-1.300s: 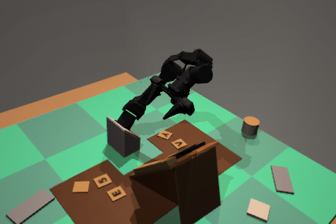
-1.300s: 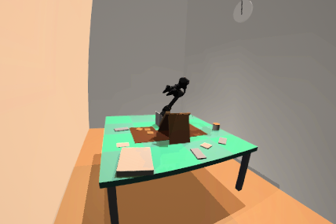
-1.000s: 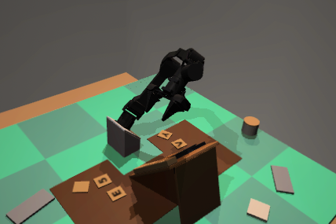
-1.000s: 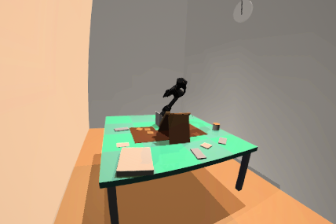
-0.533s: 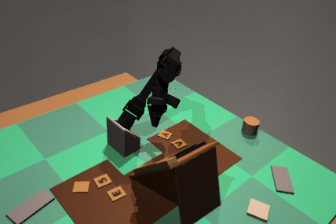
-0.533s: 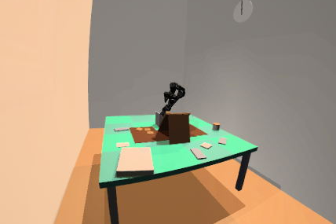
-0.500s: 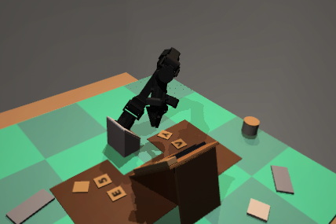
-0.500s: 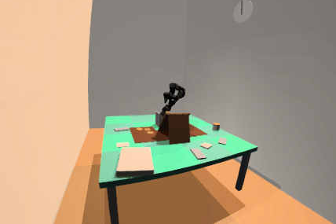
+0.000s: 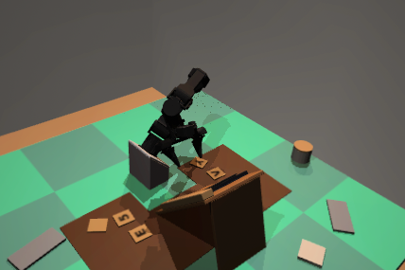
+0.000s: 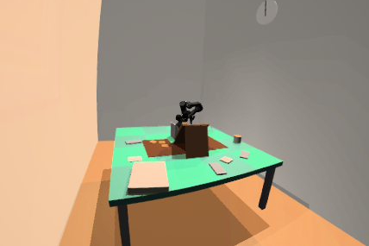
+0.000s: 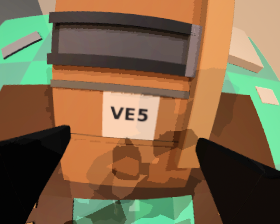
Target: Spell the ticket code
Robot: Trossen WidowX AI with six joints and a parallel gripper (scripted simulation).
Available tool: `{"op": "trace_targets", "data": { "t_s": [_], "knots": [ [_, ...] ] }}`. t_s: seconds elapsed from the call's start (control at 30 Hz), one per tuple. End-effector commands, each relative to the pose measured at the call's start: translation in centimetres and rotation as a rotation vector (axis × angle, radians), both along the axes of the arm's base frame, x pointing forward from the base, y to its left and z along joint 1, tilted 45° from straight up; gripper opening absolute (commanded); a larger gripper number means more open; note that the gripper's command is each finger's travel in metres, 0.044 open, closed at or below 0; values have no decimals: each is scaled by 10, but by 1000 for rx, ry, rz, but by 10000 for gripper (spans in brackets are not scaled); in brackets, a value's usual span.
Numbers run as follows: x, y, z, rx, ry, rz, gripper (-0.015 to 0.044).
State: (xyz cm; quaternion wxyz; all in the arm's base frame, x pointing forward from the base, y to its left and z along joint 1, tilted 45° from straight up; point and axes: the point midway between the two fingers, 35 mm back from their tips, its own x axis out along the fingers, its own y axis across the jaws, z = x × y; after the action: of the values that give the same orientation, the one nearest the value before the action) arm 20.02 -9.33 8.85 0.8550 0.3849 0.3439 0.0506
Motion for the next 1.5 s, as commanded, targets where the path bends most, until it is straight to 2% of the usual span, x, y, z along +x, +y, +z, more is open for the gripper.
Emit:
{"op": "trace_targets", "data": {
  "t_s": [0.0, 0.5, 1.1, 1.27, 1.47],
  "knots": [
    [-5, 14, -4, 110, -20, -59, 440],
    [-5, 13, -3, 100, -24, -52, 440],
    [-3, -46, 80, -915, -505, 718, 440],
    [-4, -53, 93, -1054, -583, 823, 440],
    [-4, -54, 93, -1057, -585, 826, 440]
  ]
}}
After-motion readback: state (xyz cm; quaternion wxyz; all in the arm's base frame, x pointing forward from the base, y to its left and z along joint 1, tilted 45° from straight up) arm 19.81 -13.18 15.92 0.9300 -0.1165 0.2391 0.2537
